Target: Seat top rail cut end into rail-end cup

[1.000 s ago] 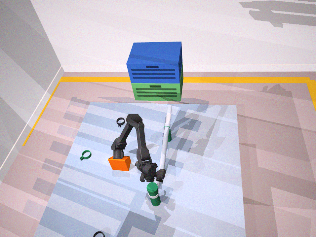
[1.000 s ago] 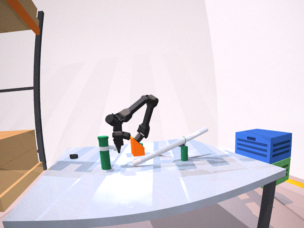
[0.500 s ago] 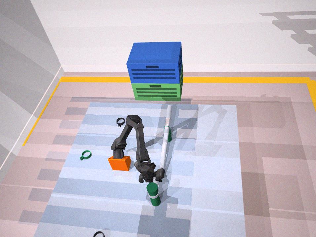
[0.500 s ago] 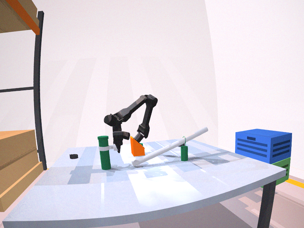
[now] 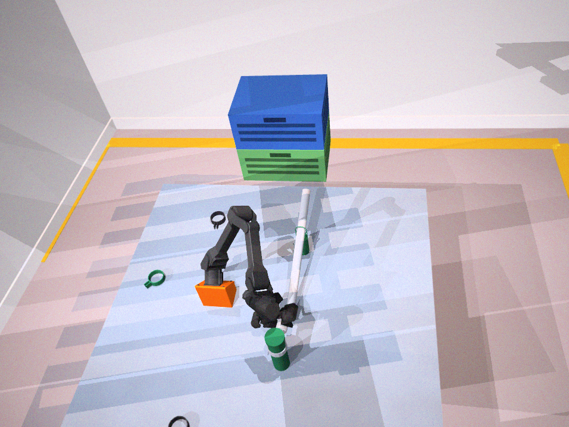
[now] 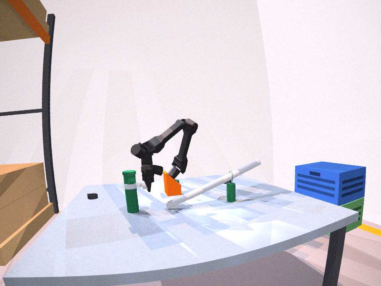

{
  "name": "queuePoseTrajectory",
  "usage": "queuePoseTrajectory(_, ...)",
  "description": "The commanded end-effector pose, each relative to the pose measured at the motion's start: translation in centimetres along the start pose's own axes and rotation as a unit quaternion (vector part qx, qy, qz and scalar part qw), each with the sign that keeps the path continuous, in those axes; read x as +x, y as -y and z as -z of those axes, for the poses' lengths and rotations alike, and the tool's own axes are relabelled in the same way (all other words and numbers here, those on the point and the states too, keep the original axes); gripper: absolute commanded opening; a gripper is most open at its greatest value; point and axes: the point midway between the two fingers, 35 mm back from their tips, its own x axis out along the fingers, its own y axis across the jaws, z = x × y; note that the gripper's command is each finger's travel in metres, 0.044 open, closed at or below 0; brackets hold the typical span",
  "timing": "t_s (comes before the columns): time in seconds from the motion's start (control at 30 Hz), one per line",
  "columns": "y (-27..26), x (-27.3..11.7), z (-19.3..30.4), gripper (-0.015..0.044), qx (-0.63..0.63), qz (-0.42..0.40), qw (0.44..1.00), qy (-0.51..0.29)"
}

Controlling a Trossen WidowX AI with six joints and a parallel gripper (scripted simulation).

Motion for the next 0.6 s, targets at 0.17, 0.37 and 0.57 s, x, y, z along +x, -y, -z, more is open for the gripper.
queuePoseTrajectory(0.17,-0.01,0.00,0.00,0.0079,0.000,0.000,1.000,0.000)
queuePoseTrajectory(0.37,-0.01,0.00,0.00,0.0236,0.000,0.000,1.000,0.000)
queuePoseTrajectory(0.57,0.57,-0.87,-0.94,0.0394,-0.001,0.000,1.000,0.001)
